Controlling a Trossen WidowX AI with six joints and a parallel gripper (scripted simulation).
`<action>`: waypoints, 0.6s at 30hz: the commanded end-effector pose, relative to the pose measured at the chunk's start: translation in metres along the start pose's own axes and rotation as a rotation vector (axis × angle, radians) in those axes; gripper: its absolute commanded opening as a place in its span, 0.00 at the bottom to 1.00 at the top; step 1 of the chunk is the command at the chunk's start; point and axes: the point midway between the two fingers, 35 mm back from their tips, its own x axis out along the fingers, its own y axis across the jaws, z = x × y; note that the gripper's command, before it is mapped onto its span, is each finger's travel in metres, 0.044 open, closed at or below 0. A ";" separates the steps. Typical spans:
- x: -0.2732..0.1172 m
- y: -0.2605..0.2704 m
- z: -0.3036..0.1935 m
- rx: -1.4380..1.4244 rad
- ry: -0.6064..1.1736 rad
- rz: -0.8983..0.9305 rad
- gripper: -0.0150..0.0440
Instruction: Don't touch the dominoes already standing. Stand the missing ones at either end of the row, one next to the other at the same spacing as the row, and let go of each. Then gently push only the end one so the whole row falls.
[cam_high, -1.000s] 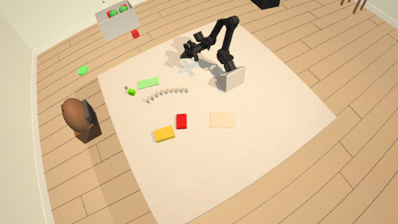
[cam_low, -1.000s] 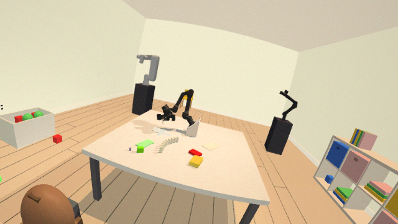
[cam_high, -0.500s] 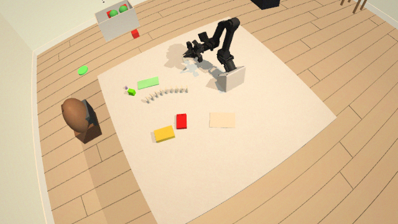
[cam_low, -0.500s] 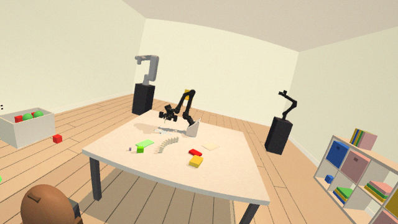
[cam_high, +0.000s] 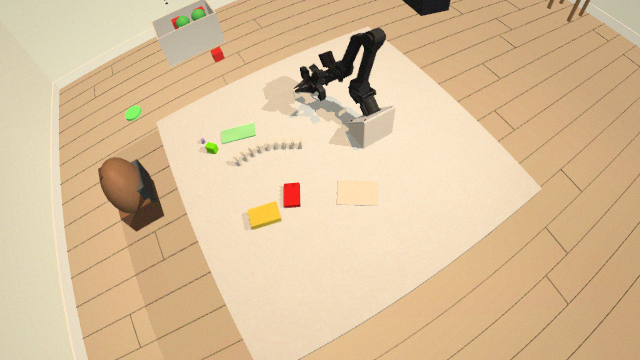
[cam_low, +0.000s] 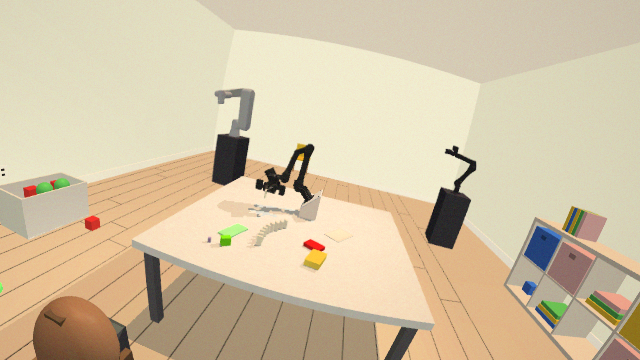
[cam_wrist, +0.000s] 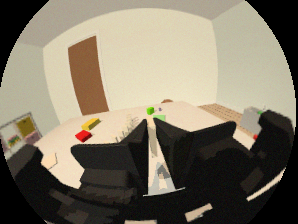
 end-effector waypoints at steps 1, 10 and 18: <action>0.001 -0.001 -0.003 -0.002 -0.002 0.004 0.29; 0.003 -0.006 -0.016 0.006 -0.002 0.005 0.29; 0.005 -0.009 -0.029 0.014 -0.001 0.005 0.29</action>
